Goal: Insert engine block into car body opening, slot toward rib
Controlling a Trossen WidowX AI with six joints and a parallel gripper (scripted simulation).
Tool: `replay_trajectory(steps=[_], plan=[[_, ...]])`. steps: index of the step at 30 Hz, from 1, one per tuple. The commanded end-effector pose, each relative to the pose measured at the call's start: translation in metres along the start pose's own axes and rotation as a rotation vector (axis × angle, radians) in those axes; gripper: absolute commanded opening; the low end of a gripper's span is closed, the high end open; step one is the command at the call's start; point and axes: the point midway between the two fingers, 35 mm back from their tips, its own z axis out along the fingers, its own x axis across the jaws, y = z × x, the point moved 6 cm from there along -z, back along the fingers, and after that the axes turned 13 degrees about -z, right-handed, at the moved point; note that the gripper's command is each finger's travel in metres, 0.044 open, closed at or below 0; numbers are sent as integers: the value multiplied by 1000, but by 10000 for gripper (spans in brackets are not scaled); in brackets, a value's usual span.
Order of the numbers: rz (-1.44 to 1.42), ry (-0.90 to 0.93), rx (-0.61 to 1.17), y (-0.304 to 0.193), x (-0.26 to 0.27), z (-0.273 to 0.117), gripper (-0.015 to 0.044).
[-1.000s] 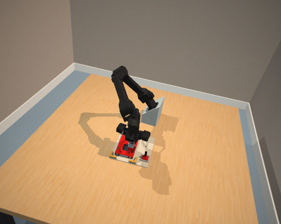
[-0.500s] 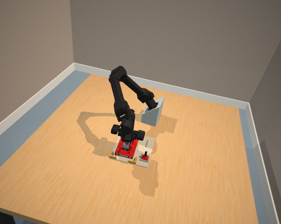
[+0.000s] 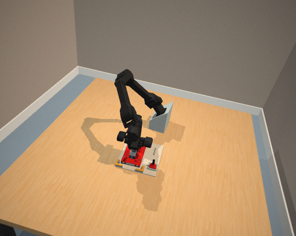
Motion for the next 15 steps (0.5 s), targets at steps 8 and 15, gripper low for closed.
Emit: replay_trajectory(steps=[8,15], plan=[[16,-4,-1,0,0,0,159],[71,-4,-1,-1,0,0,159]])
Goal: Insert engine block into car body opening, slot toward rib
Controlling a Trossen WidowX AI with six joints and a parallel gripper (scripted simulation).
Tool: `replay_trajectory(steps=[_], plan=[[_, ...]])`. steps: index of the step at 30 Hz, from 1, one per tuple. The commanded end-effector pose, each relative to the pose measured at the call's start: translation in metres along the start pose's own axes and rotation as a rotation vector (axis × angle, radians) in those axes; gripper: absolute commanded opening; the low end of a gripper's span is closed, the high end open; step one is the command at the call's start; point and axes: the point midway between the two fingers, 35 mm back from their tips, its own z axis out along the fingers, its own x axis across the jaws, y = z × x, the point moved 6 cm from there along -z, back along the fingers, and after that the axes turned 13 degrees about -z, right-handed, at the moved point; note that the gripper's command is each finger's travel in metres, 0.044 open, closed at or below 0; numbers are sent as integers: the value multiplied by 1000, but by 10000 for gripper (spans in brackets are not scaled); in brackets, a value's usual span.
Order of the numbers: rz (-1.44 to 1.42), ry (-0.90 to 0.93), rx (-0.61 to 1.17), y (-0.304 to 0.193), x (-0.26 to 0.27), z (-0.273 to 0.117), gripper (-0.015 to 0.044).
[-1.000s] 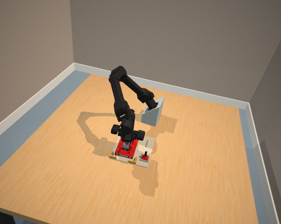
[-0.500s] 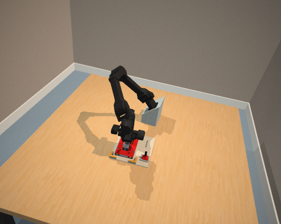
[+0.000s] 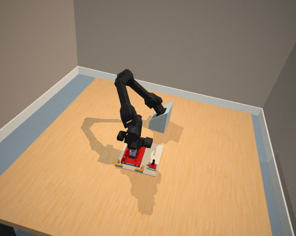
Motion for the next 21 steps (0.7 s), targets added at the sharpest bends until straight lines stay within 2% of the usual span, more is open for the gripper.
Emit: replay_trajectory(steps=[1,10,21], plan=[[27,-4,-1,0,0,0,159],[22,-4,-1,0,0,0,159],[-165,-4,-1,0,1,0,159]])
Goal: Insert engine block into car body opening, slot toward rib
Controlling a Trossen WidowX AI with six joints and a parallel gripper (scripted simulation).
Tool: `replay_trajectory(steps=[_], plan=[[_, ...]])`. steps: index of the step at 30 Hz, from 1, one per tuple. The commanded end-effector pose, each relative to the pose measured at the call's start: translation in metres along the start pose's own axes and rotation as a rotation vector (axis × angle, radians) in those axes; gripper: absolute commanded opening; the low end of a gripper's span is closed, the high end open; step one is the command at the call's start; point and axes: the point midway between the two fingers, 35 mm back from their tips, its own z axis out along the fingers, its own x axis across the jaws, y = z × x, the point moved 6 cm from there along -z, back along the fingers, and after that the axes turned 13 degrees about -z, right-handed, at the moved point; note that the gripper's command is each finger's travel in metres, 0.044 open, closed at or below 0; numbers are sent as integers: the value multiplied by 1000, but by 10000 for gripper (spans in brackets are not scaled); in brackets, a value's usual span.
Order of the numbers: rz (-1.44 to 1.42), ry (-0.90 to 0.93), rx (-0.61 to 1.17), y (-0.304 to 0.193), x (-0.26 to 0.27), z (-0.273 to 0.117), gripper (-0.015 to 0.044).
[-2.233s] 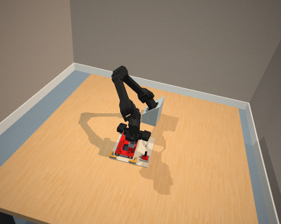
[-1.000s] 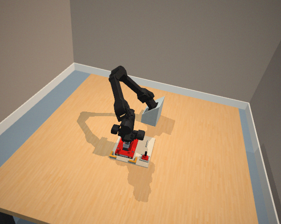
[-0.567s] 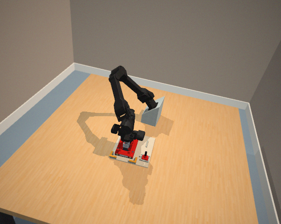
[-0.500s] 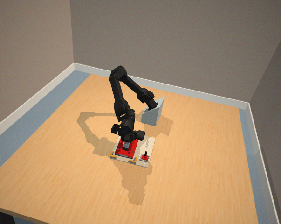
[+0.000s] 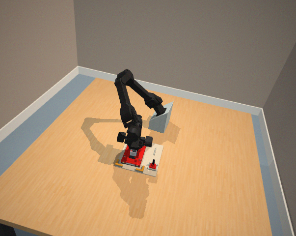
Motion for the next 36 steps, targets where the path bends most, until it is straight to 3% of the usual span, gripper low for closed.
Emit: replay_trajectory(steps=[1,17,30,36], plan=[[-39,-4,-1,0,0,0,159],[274,-4,-2,0,0,0,159],[-49,-4,-1,0,1,0,159],[-54,-4,-1,0,1,0,159]])
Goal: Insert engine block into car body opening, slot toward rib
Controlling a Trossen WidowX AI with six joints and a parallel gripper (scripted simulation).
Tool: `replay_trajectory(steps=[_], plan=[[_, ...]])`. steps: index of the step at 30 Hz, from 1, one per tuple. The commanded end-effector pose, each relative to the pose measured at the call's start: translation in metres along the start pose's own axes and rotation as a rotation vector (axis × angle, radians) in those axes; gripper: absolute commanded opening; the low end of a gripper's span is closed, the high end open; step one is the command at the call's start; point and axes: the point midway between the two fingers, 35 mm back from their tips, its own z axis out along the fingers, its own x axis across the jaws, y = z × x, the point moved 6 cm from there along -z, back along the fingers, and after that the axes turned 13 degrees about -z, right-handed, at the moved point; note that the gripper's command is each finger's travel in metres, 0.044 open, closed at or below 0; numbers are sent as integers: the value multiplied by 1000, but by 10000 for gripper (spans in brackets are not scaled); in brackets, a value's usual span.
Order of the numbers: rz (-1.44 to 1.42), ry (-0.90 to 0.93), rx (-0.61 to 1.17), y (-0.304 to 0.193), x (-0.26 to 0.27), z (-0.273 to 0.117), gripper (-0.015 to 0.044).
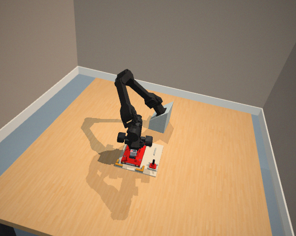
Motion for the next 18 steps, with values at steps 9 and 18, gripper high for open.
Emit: replay_trajectory(steps=[9,18], plan=[[237,-3,-1,0,0,0,159],[229,-3,-1,0,1,0,159]])
